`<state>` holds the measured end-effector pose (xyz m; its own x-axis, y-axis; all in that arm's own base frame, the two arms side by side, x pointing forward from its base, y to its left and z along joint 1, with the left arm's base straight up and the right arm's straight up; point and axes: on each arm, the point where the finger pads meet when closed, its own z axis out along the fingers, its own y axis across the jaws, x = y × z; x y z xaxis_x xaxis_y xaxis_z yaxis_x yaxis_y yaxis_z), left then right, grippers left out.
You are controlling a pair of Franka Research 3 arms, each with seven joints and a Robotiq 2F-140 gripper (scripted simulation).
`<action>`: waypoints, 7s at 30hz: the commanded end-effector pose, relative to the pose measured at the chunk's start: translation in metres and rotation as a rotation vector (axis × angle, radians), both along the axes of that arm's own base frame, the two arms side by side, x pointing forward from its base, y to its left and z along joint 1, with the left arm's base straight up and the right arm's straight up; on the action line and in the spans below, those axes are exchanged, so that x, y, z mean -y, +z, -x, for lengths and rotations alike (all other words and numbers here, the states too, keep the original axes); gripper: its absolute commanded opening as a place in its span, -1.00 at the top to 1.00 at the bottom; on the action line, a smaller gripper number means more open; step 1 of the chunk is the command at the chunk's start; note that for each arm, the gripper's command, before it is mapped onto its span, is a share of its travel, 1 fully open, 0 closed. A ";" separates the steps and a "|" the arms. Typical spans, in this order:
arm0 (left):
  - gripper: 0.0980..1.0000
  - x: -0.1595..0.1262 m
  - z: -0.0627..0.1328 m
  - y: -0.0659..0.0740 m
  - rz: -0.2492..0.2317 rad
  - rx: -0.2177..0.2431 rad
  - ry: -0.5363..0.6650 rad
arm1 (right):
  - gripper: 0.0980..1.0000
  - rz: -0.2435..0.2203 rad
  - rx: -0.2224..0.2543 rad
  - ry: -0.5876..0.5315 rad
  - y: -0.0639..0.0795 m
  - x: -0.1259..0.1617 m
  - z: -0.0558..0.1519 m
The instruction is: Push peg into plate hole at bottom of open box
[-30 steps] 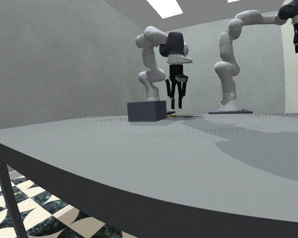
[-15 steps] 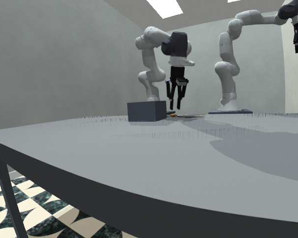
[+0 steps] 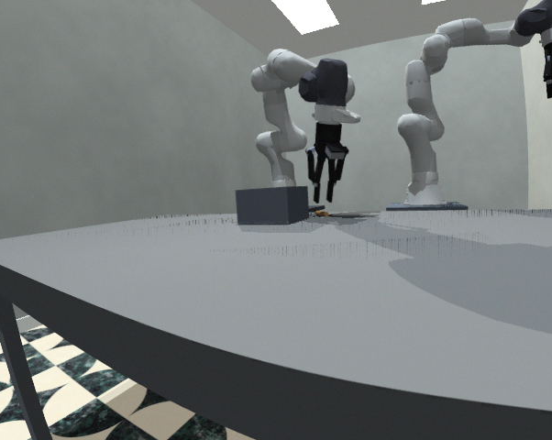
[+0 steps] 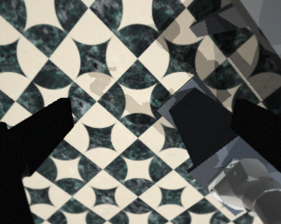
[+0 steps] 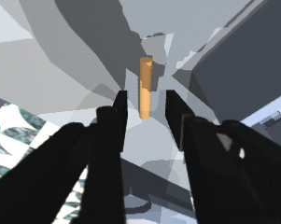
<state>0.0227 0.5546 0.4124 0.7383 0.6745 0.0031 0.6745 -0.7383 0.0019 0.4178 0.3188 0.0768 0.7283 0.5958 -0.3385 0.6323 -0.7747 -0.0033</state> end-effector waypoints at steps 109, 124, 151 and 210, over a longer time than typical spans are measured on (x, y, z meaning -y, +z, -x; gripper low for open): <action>-1.00 0.000 0.001 0.001 0.001 -0.004 0.006 | 1.00 0.005 -0.001 -0.005 0.035 0.001 0.001; -1.00 0.000 0.001 0.001 0.001 -0.004 0.006 | 1.00 0.005 -0.001 -0.005 0.035 0.001 0.001; -1.00 0.000 0.001 0.001 0.001 -0.004 0.006 | 1.00 0.005 -0.001 -0.005 0.074 0.001 0.001; -1.00 0.000 0.001 0.001 0.001 -0.004 0.006 | 1.00 0.005 -0.001 -0.005 0.074 -0.095 -0.055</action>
